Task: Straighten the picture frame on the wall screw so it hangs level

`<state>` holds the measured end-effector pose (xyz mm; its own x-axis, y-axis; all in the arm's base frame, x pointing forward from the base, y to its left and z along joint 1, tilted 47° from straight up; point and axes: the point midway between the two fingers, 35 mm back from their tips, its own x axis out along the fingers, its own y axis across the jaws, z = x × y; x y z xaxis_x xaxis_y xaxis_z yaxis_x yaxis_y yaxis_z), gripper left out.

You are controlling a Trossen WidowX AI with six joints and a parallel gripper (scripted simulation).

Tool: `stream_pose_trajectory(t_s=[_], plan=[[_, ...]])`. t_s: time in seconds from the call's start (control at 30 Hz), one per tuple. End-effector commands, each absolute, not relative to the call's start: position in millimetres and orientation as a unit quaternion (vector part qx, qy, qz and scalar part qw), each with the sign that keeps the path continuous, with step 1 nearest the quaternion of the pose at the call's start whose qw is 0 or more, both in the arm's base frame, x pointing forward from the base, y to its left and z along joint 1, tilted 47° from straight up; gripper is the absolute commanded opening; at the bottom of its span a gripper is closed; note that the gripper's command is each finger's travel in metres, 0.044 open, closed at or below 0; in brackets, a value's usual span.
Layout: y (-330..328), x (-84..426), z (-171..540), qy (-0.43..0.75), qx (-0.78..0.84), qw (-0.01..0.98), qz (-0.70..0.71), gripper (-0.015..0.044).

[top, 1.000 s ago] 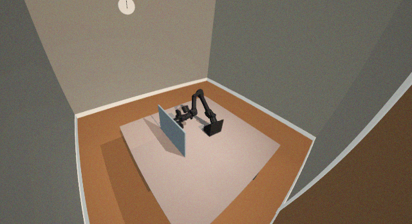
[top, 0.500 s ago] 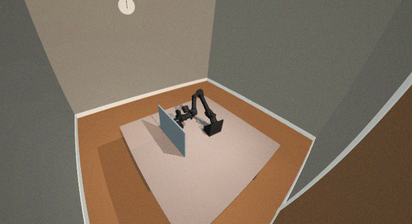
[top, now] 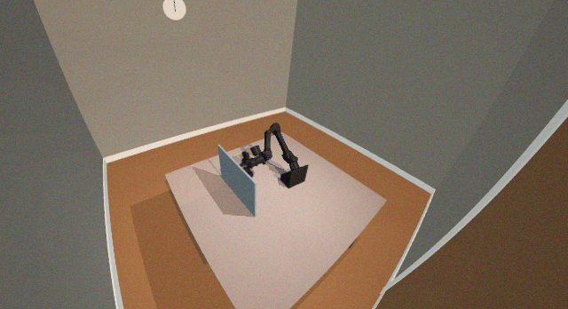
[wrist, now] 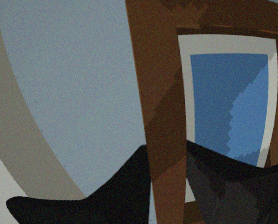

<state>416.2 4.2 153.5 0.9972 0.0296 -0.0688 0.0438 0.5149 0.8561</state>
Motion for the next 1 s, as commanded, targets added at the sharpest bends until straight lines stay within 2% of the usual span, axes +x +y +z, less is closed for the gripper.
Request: stream_pose_trajectory(t_s=[0.0, 0.97], plan=[[8.5, 416.3, 155.0, 0.037, 0.493, 0.869, 0.003, 0.0000], [12.9, 415.9, 152.2, 0.037, 0.493, 0.869, 0.003, 0.0000]])
